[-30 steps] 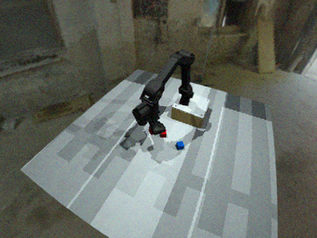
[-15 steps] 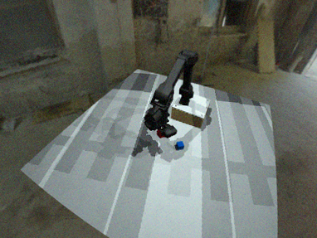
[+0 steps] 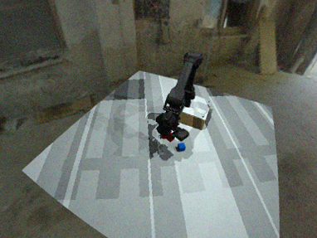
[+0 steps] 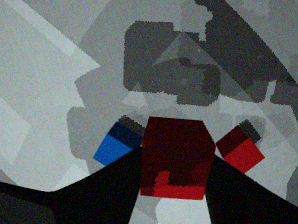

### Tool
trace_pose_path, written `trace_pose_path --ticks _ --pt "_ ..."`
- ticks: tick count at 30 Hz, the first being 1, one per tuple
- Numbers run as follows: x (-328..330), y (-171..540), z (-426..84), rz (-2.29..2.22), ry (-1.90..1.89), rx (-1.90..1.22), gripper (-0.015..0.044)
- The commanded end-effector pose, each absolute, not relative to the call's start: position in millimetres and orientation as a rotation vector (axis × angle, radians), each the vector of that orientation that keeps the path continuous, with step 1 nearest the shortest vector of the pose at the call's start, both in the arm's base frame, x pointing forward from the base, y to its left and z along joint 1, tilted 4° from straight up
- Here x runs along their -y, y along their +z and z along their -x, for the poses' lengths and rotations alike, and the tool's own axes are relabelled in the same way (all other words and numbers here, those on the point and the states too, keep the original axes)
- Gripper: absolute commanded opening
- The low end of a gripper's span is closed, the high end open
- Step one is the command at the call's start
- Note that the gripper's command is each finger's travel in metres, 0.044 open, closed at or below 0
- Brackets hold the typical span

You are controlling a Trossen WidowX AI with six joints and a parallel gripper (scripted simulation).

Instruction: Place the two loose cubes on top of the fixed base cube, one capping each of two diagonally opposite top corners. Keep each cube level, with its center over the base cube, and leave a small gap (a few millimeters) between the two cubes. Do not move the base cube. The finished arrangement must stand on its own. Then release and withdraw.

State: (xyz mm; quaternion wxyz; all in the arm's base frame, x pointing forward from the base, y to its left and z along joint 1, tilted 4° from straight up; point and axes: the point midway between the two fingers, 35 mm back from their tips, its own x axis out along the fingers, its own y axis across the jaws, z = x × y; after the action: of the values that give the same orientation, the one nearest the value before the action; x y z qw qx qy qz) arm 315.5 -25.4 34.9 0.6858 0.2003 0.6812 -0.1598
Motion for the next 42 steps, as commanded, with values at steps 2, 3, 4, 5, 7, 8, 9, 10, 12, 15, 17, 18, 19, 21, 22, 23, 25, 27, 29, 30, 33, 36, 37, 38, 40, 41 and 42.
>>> trace_pose_path --ticks 2,3,4,5,7,8,9,10,12,15,17,18,19,21,22,23,25,27,29,30,33,36,37,38,40,41,42 --pt "9 33 -311 -0.403 -0.303 -1.529 0.0105" --pt "6 33 -310 -0.394 -0.294 -1.531 0.0105" --pt "3 32 -309 -0.386 -0.286 -1.532 0.0105" --pt "0 32 -308 -0.378 -0.277 -1.533 0.0105" --pt "-5 30 -306 -0.361 -0.26 -1.535 0.0105" --pt "-8 30 -305 -0.352 -0.251 -1.536 0.0105" --pt "-11 29 -304 -0.344 -0.242 -1.537 0.0105" --pt "-14 29 -303 -0.336 -0.234 -1.538 0.0105" --pt "-19 28 -300 -0.319 -0.216 -1.54 0.0105" --pt "-27 26 -297 -0.294 -0.19 -1.542 0.0105" --pt "-32 25 -294 -0.277 -0.173 -1.544 0.0105" --pt "-35 24 -293 -0.269 -0.164 -1.544 0.0105" --pt "-37 24 -292 -0.26 -0.155 -1.545 0.0105" --pt "-42 23 -289 -0.244 -0.138 -1.546 0.0105" --pt "-45 22 -287 -0.235 -0.129 -1.547 0.0105" --pt "-47 22 -286 -0.228 -0.122 -1.547 0.0105" --pt "-49 21 -285 -0.223 -0.116 -1.547 0.0105" --pt "-49 21 -285 -0.223 -0.116 -1.547 0.0105" --pt "-49 21 -285 -0.223 -0.116 -1.547 0.0105" --pt "-49 21 -285 -0.223 -0.116 -1.547 0.0105" --pt "-49 21 -285 -0.223 -0.116 -1.547 0.0105" --pt "-49 21 -285 -0.223 -0.116 -1.547 0.0105" --pt "-49 20 -285 -0.222 -0.116 -1.547 0.0105" --pt "-49 17 -285 -0.221 -0.116 -1.547 0.0105" --pt "-49 12 -286 -0.219 -0.117 -1.546 0.0105" --pt "-50 9 -286 -0.218 -0.117 -1.546 0.0105" --pt "-50 7 -286 -0.217 -0.117 -1.546 0.0105"
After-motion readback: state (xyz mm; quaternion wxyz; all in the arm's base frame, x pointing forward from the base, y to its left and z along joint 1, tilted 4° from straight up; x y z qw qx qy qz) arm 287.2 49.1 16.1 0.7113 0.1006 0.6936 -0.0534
